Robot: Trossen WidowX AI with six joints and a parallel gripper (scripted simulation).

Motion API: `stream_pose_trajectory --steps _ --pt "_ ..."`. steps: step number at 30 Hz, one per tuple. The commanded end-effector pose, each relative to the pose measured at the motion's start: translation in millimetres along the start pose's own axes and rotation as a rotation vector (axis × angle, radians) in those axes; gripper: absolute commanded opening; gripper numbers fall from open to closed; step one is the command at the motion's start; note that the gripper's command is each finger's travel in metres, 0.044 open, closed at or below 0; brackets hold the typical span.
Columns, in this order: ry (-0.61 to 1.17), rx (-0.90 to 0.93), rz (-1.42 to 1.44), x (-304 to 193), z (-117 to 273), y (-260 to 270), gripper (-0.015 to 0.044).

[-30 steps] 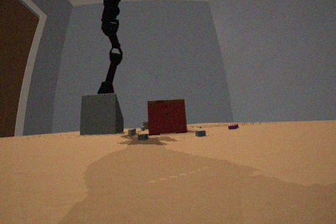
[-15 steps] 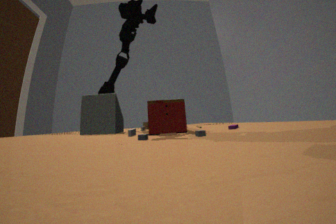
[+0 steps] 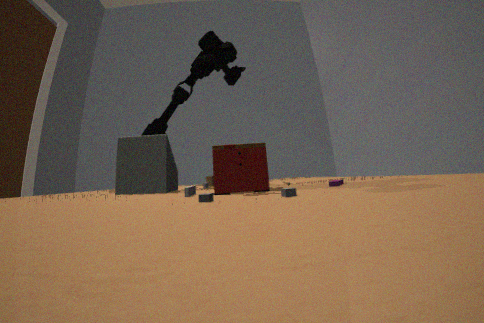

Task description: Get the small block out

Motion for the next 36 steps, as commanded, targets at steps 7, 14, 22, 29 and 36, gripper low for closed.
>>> stream_pose_trajectory --steps 7,14,22,29,36 --pt "0.251 0.302 0.796 -40.3 -0.2 97.9 0.0400" --pt "0.321 0.529 1.219 -66.9 10.7 143.1 0.0400" --pt "0.334 0.849 1.678 -99.7 31.5 186.8 0.0400" --pt "0.309 1.030 1.887 -116.1 44.6 204.9 0.0400" --pt "0.309 1.030 1.887 -116.1 44.6 204.9 0.0400"
Point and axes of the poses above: the point midway between the two fingers, 35 mm back from their tips, its own z axis back along the fingers, its own y axis across the jaws, x = y × z, the point moved 10 cm from there along z, back along the fingers, and after that the axes turned 5 degrees about z, right-handed, at the moved point
